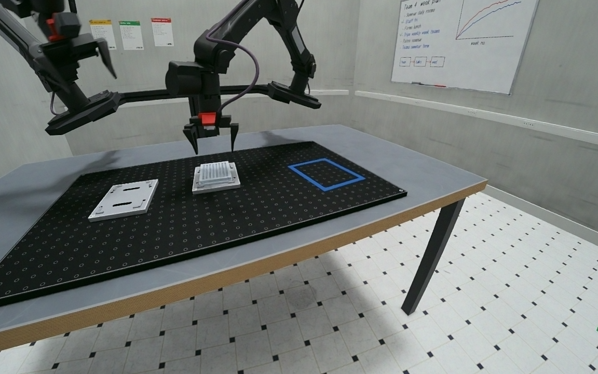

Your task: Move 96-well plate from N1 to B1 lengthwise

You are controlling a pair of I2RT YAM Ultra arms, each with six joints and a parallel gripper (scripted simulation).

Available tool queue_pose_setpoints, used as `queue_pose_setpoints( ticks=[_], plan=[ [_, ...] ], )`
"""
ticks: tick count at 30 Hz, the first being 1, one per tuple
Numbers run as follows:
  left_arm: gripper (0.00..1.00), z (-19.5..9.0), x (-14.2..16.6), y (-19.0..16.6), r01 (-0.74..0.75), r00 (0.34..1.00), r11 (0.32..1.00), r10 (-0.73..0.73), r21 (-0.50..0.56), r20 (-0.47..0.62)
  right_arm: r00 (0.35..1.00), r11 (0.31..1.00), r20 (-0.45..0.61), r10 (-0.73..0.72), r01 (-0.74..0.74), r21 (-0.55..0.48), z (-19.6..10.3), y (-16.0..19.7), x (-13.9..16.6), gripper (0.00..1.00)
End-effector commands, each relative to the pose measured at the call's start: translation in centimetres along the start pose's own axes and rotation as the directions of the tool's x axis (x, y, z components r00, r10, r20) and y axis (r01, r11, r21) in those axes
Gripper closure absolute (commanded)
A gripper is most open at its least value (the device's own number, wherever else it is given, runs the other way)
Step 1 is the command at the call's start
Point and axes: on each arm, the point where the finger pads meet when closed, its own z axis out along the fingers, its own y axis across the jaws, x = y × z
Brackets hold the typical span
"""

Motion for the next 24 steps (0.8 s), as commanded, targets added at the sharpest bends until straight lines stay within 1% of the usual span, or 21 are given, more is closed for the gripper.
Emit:
queue_pose_setpoints(
  ticks=[1,4,6,8,13,17,21,24],
  plan=[
    [0.0,-0.2,0.1,0.0,0.062,0.997,0.998,-0.063,-0.033,-0.053,0.999,0.999,-0.034,0.017,-0.015,0.05,-2.7,0.9,1.3,0.0],
    [0.0,-0.2,-0.2,-0.3,0.078,0.995,0.996,-0.08,-0.032,-0.056,0.999,0.999,-0.027,-0.03,0.031,0.026,-3.9,2.3,2.2,0.0],
    [0.0,-0.2,-0.2,-0.3,0.078,0.995,0.996,-0.08,-0.032,-0.056,0.999,0.999,-0.027,-0.03,0.031,0.026,-3.9,2.3,2.2,0.0],
    [0.0,-0.1,-0.5,-0.3,0.089,0.994,0.995,-0.091,-0.034,-0.054,0.996,0.996,-0.014,-0.087,0.087,-0.008,-5.1,3.9,2.9,0.0],
    [0.0,0.0,-0.8,-0.5,0.102,0.993,0.994,-0.103,-0.033,-0.054,0.985,0.984,0.019,-0.169,0.17,-0.053,-7.2,5.6,4.4,0.0],
    [0.0,0.0,-0.8,-0.7,0.105,0.993,0.994,-0.106,-0.031,-0.054,0.969,0.964,0.056,-0.241,0.246,-0.101,-8.8,7.0,5.5,0.0],
    [0.0,0.0,-0.9,-0.7,0.108,0.993,0.994,-0.11,-0.032,-0.053,0.94,0.924,0.102,-0.327,0.34,-0.172,-10.4,8.9,6.8,0.0],
    [0.0,0.0,-0.9,-0.7,0.108,0.993,0.994,-0.11,-0.032,-0.053,0.933,0.915,0.111,-0.342,0.358,-0.186,-10.7,9.3,7.0,0.0]
  ],
)
